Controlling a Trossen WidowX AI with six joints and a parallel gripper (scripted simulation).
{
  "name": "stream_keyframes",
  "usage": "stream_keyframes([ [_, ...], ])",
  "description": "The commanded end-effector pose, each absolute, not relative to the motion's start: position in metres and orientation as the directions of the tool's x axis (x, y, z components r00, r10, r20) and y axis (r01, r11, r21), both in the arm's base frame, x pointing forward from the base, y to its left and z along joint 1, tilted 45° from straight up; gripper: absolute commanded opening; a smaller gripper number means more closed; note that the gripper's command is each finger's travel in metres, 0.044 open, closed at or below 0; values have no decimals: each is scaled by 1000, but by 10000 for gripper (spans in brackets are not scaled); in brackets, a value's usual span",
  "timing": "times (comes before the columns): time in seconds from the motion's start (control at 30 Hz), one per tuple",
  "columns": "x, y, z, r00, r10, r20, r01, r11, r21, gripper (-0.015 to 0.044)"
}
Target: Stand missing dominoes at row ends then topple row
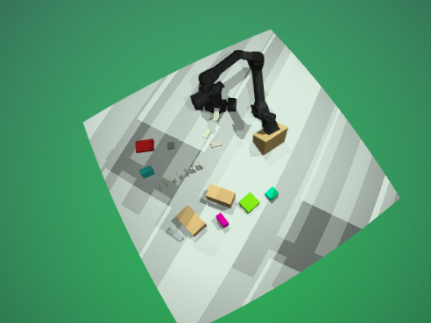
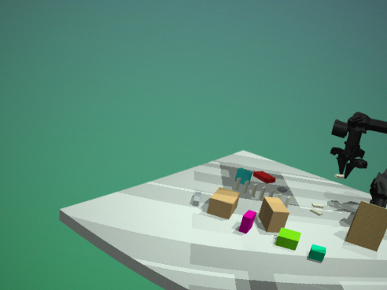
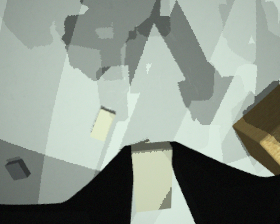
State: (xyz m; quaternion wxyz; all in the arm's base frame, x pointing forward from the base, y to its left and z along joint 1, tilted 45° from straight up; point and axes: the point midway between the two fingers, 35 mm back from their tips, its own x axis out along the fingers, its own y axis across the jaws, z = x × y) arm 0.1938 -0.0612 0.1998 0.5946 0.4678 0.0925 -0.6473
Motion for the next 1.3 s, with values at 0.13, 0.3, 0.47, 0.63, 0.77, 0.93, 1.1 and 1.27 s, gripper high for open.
stream_keyframes([
  [0.13,193,-69,209,147,-686,-713,897,395,-196,107],
  [0.3,193,-71,211,147,-686,-713,746,550,-376,107],
  [0.47,193,-73,213,147,-686,-713,563,650,-510,107],
  [0.63,193,-75,215,147,-686,-712,346,710,-613,107],
  [0.77,193,-76,216,147,-687,-712,155,727,-669,107],
  [0.93,193,-77,217,147,-687,-712,-27,716,-697,107],
  [1.1,193,-77,217,147,-687,-712,-27,716,-697,107],
  [1.27,193,-77,217,147,-687,-712,-27,716,-697,107],
])
